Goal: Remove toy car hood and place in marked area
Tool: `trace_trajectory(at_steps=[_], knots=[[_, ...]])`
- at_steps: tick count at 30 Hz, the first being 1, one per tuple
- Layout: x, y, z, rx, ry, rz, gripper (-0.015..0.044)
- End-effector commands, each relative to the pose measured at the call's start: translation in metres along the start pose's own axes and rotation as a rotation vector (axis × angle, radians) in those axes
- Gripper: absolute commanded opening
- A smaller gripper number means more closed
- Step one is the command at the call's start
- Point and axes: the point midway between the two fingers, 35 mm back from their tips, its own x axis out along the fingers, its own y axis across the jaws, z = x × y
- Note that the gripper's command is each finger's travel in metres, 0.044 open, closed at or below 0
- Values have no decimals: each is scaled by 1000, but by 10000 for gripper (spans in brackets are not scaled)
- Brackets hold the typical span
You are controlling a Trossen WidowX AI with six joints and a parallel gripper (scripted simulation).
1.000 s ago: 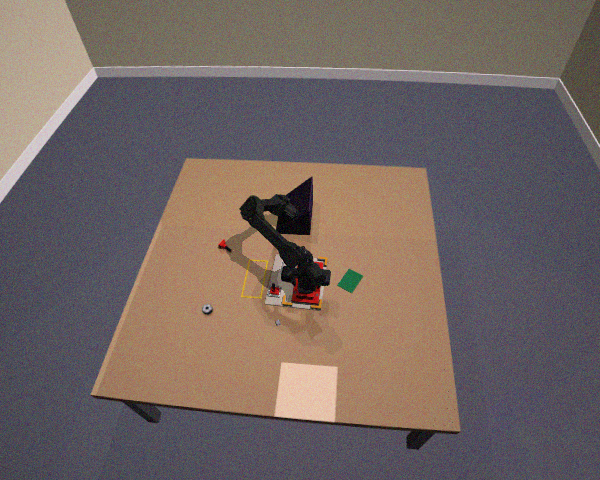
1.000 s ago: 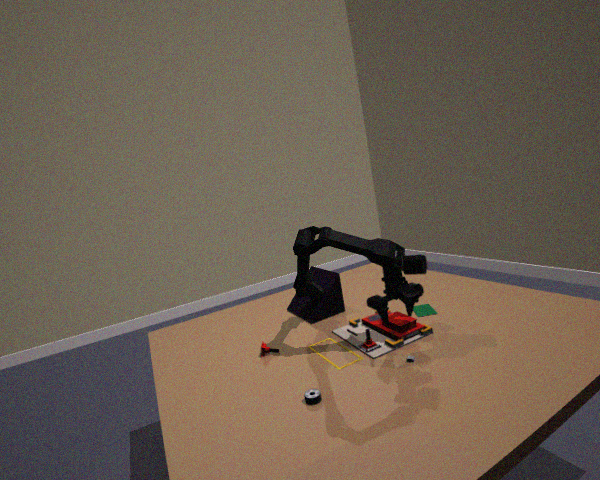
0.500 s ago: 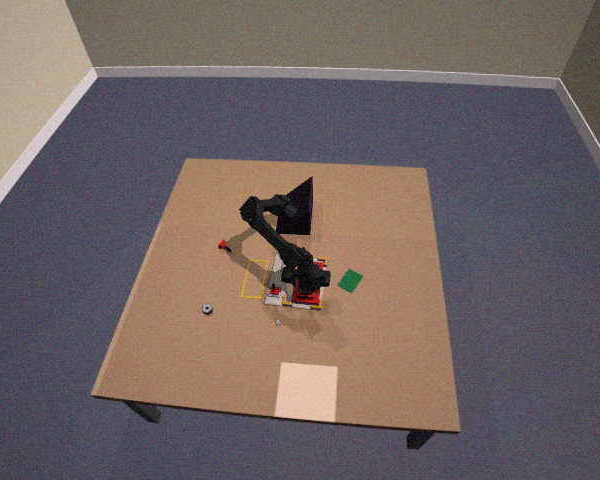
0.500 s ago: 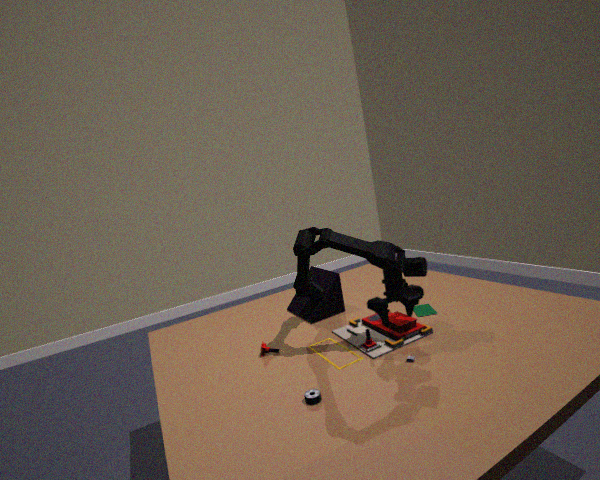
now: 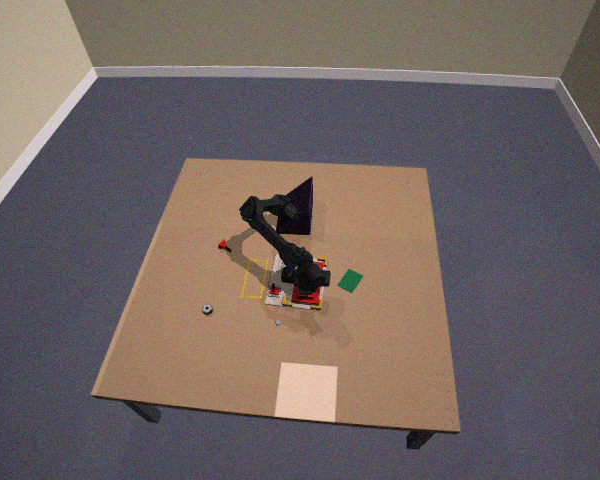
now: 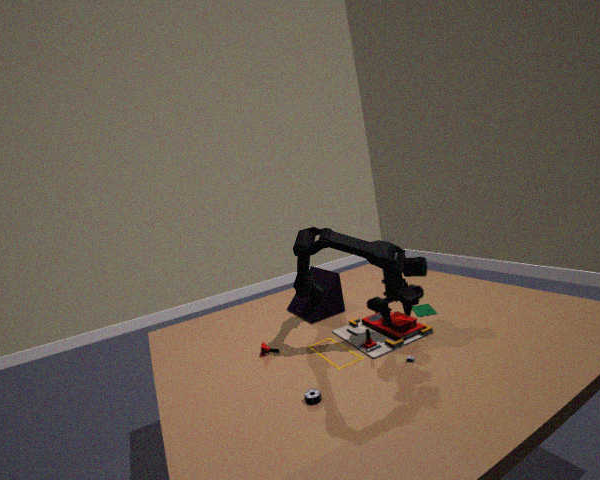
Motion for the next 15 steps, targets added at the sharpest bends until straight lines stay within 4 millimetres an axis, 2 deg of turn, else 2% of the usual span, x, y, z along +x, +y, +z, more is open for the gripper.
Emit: trace_trajectory(at_steps=[1, 7, 15], knots=[[-2, 0, 0, 1, 0, 1, 144], [-6, 0, 0, 1, 0, 1, 0], [-11, 0, 0, 0, 0, 1, 0]])
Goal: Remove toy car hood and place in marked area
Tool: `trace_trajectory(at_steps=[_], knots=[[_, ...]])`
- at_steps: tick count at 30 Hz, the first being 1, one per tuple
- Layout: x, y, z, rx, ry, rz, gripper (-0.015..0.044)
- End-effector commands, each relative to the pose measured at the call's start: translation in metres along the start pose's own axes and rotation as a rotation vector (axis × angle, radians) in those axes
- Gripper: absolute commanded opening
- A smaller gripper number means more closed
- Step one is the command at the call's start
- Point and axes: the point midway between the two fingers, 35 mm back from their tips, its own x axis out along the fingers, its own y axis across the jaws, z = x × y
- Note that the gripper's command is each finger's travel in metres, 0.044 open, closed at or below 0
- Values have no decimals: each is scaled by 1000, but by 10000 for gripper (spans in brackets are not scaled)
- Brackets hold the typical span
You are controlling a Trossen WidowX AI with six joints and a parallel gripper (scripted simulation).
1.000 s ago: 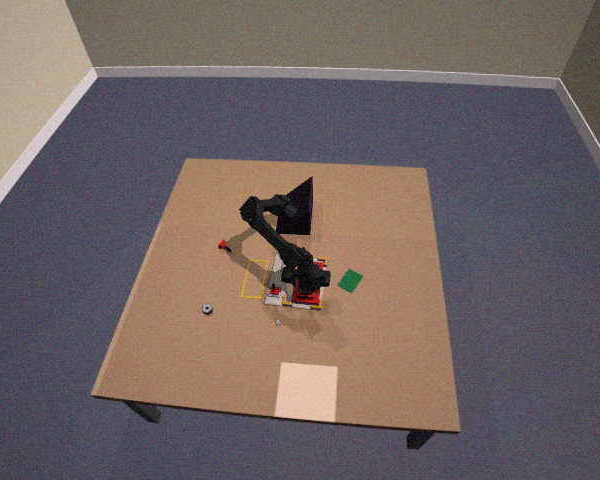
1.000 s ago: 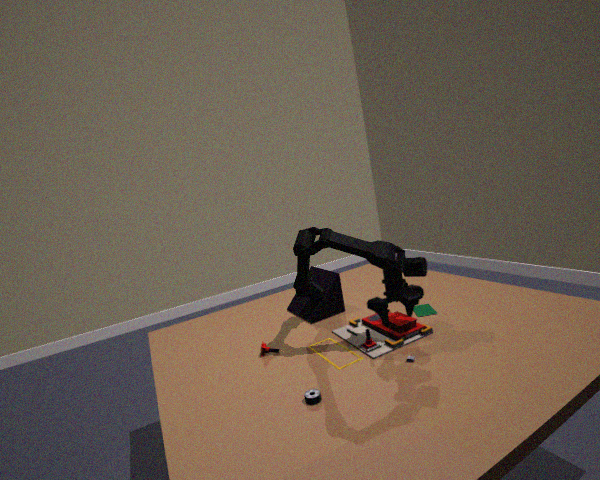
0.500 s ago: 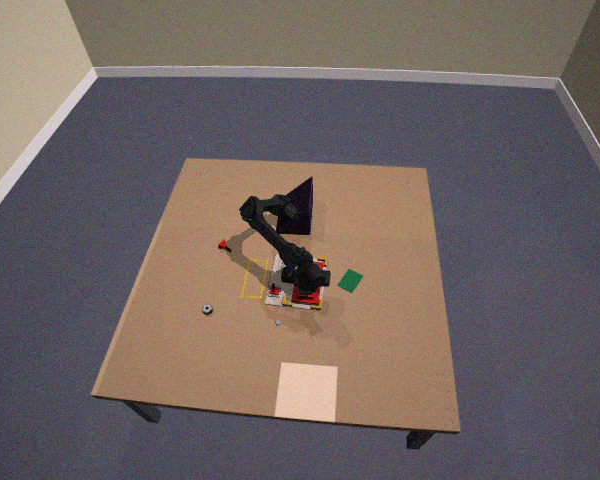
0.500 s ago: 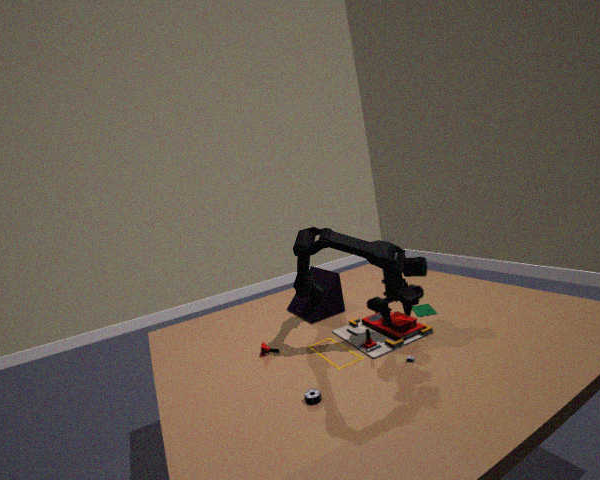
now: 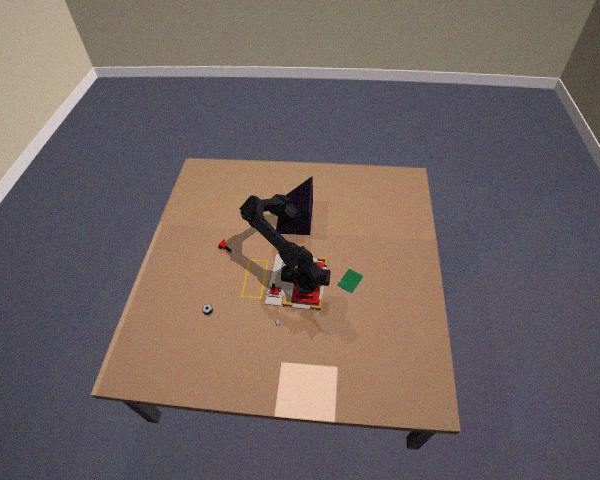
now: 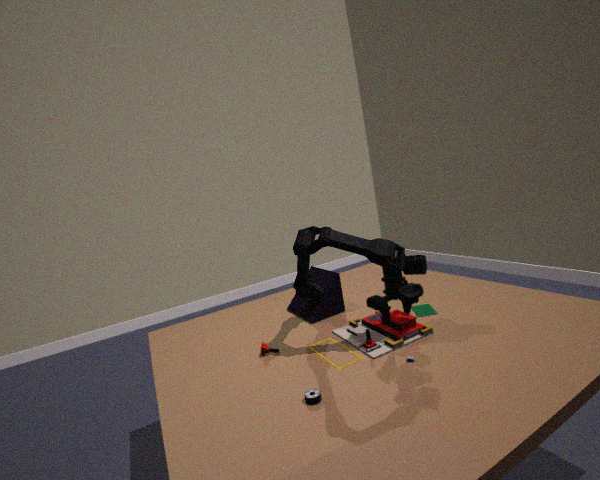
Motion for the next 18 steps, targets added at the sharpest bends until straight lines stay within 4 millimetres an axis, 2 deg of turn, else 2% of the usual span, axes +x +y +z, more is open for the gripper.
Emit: trace_trajectory(at_steps=[1, 18], knots=[[-5, 1, 0, 3, -3, 5, 0], [-16, 1, 0, 2, -3, 5, 0]])
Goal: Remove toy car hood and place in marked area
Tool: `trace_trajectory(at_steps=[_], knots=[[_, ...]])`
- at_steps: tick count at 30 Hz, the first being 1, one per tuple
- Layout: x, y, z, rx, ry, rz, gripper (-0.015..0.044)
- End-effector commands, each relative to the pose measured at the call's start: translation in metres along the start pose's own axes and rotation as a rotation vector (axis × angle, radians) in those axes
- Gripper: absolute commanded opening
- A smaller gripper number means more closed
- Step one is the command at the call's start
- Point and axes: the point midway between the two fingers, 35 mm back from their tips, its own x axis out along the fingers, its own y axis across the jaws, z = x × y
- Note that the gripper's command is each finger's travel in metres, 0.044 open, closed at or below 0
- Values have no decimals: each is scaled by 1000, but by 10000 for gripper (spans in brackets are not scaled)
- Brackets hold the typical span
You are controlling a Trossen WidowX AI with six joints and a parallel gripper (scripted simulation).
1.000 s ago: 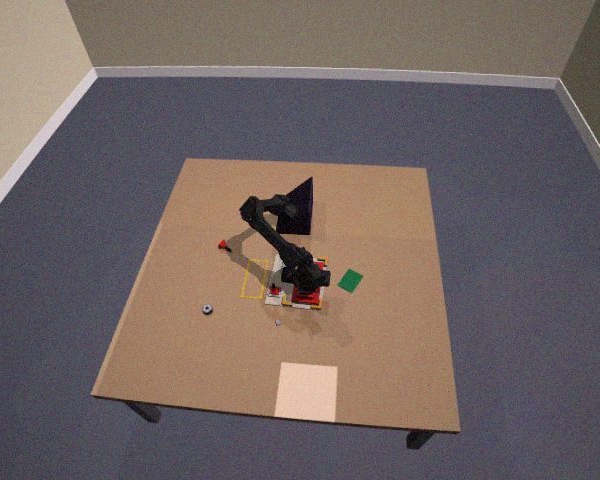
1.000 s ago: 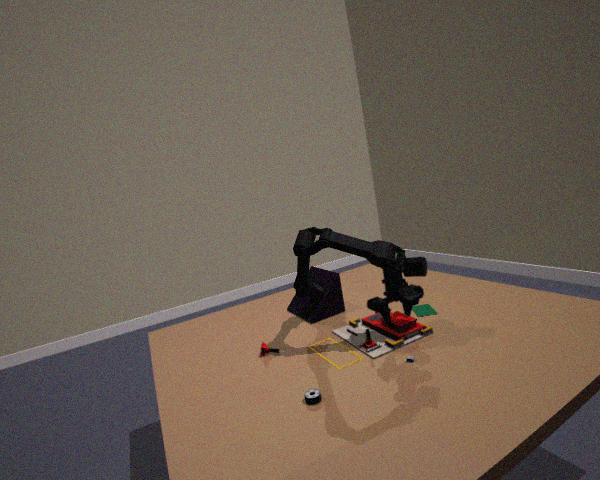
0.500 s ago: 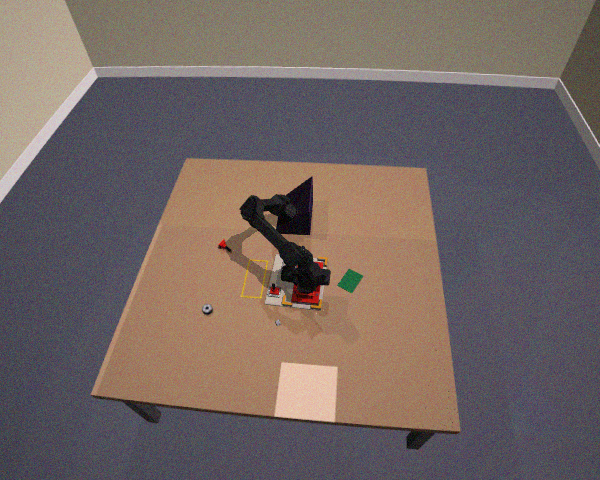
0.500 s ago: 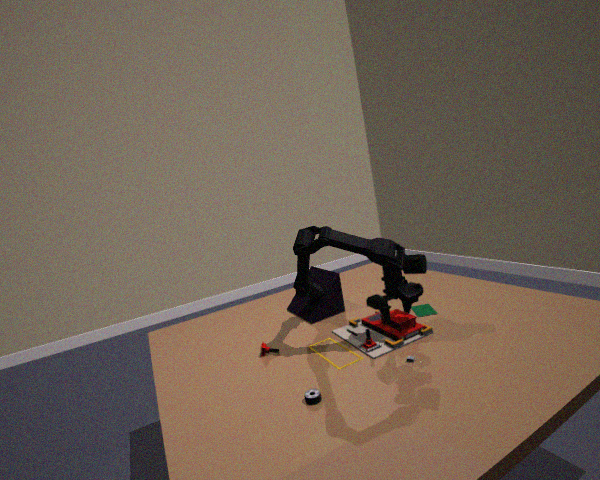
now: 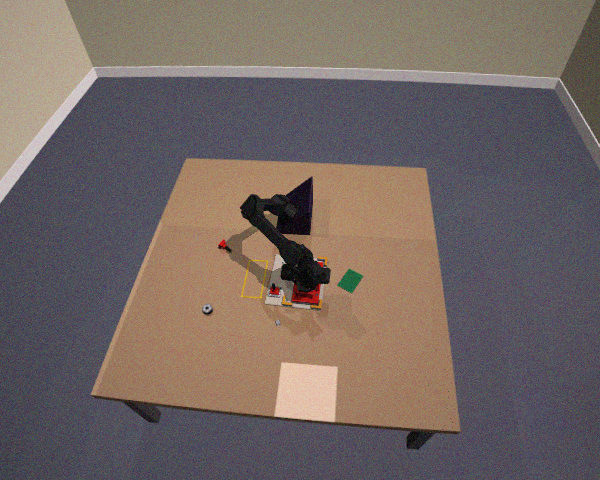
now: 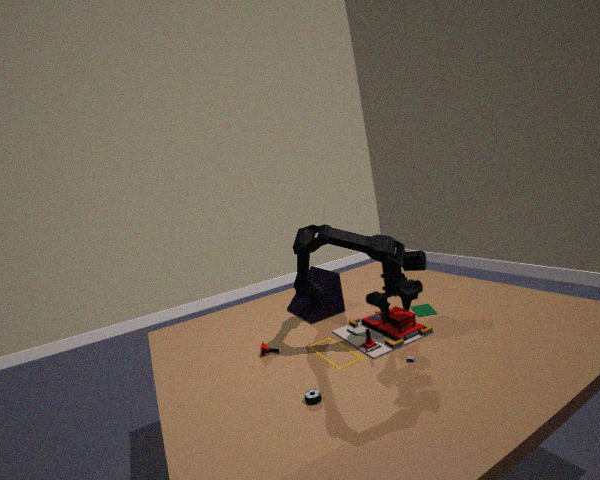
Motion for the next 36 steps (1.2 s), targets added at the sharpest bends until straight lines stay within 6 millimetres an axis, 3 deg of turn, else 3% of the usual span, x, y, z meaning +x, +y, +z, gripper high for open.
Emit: trace_trajectory(at_steps=[1, 11, 22, 23, 36], knots=[[-5, 2, 1, 4, -4, 6, 0], [-14, 2, 1, 4, -4, 6, 0], [-55, 2, 0, 3, -3, 8, 0], [-46, 0, 0, 0, -1, 3, 0], [-52, -61, 5, -3, -2, 12, 0]])
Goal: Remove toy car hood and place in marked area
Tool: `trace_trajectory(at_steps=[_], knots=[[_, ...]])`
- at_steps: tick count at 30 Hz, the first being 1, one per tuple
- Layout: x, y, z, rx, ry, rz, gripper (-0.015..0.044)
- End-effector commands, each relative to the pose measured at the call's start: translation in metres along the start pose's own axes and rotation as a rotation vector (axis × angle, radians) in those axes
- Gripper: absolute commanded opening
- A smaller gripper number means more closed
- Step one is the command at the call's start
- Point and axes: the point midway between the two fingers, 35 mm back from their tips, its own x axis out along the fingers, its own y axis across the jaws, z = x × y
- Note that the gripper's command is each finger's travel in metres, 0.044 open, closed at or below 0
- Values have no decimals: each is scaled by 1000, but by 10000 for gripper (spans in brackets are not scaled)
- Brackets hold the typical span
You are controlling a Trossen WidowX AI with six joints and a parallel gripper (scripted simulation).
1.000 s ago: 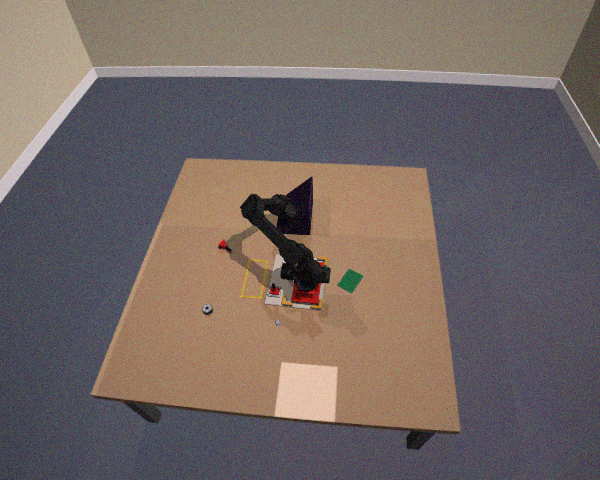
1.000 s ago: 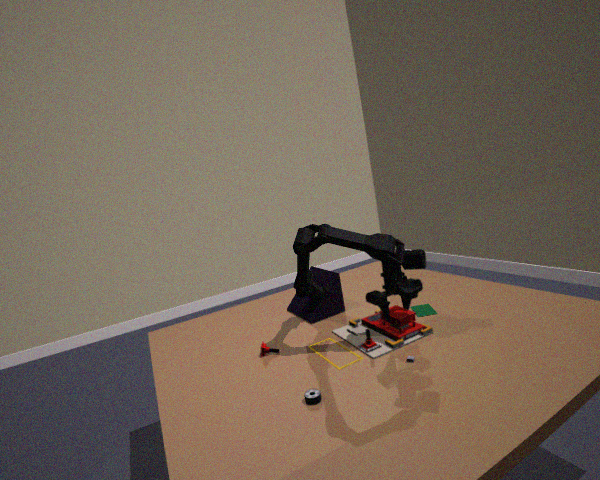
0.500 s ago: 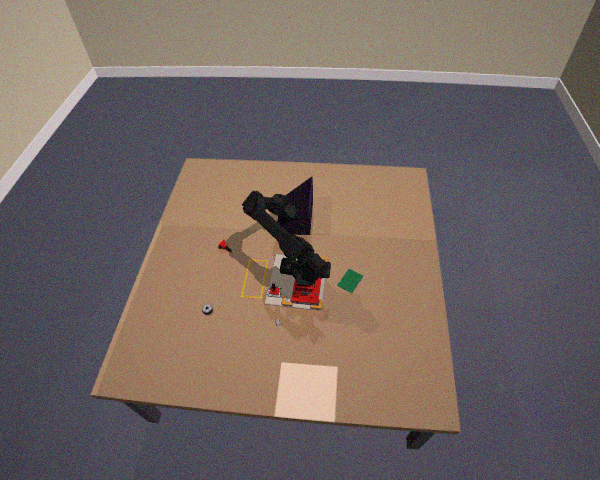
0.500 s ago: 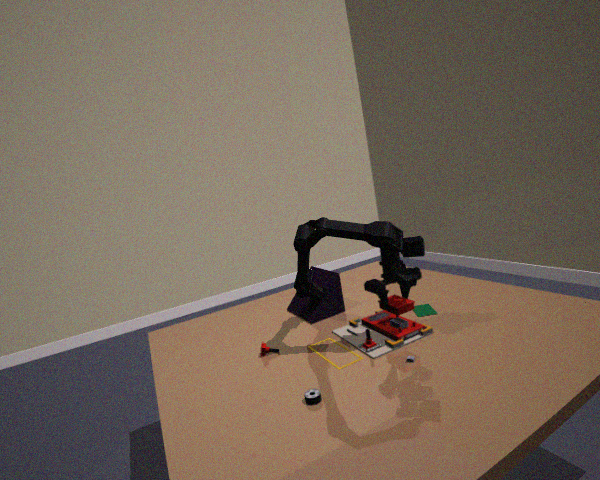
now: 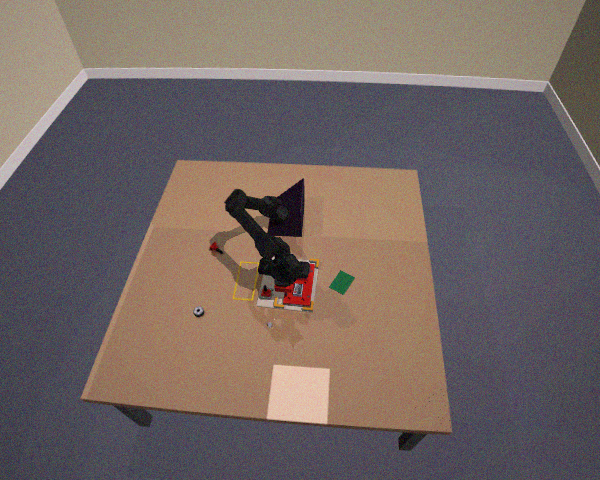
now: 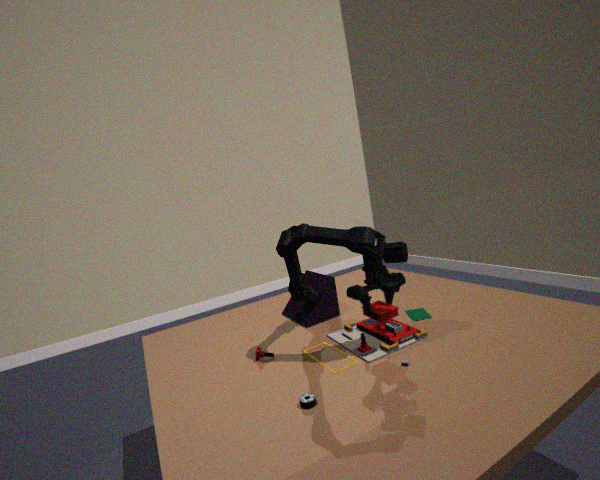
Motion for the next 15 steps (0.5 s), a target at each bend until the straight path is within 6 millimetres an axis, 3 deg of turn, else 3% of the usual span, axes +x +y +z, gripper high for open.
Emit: trace_trajectory(at_steps=[1, 15], knots=[[-3, -18, -1, -8, -3, -2, 0], [-6, -85, -9, -8, -4, -1, 0]])
